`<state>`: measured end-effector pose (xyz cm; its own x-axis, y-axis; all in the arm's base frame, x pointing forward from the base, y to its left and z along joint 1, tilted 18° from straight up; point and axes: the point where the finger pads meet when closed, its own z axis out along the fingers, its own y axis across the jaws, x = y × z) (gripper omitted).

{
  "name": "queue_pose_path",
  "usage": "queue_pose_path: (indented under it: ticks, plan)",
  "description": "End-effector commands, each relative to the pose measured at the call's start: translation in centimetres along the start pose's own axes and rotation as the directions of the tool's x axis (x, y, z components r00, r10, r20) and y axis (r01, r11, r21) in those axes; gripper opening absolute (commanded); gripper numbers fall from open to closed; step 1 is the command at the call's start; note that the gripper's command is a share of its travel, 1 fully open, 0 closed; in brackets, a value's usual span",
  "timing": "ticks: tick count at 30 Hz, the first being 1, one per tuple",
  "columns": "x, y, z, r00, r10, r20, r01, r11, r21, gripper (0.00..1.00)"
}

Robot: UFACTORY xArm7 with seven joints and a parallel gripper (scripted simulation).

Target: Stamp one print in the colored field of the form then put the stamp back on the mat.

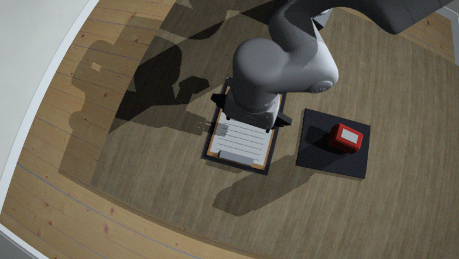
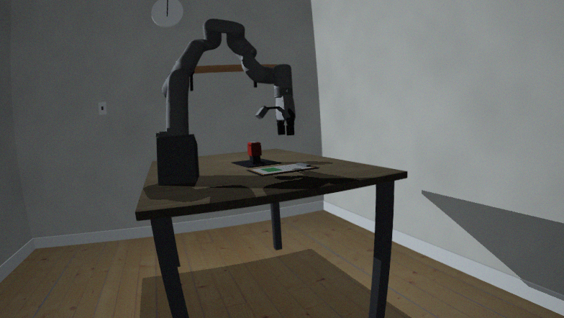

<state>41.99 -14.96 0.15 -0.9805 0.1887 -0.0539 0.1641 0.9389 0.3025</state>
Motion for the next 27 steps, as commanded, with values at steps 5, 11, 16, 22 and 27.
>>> queue_pose_path:
  ticks: [5, 11, 16, 22, 27]
  plan:
    - [-0.14, -0.08, -0.15, 1.0, 0.0, 0.004, 0.0, 1.0, 0.001, 1.0]
    - [-0.14, -0.08, -0.15, 1.0, 0.0, 0.004, 0.0, 1.0, 0.001, 1.0]
    - [-0.14, -0.08, -0.15, 1.0, 0.0, 0.004, 0.0, 1.0, 0.001, 1.0]
    - [-0.14, -0.07, -0.21, 1.0, -0.012, 0.004, 0.012, 1.0, 0.001, 1.0]
    - [-0.21, 0.03, -0.95, 0.983, -0.181, 0.004, 0.181, 0.983, -0.003, 1.0]
